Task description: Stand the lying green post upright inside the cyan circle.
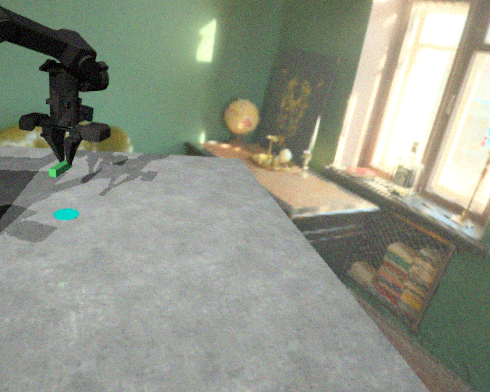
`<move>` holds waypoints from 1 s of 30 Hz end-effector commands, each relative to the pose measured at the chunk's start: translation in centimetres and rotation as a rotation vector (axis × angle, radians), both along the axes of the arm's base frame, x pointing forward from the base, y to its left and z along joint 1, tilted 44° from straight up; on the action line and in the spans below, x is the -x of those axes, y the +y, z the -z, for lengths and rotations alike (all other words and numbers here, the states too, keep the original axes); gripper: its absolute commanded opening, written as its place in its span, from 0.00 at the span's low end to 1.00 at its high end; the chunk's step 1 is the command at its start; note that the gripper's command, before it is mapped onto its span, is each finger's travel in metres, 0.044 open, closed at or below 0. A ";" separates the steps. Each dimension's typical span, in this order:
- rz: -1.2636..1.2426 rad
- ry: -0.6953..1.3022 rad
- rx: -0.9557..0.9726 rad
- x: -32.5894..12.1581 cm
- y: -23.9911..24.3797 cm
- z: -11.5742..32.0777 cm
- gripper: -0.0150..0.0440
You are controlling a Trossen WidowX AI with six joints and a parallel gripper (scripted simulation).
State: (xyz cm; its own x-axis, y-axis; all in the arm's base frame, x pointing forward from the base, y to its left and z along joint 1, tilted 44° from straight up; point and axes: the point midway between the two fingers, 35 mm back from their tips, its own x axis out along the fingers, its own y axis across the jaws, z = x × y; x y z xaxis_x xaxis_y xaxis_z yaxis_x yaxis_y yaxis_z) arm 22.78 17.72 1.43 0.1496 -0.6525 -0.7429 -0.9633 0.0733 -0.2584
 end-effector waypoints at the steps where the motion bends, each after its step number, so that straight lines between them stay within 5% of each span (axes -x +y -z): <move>1: 0.006 -0.007 -0.002 0.5 1.1 1.1 0.29; 30: 0.056 0.033 -0.099 1.9 2.0 4.0 0.29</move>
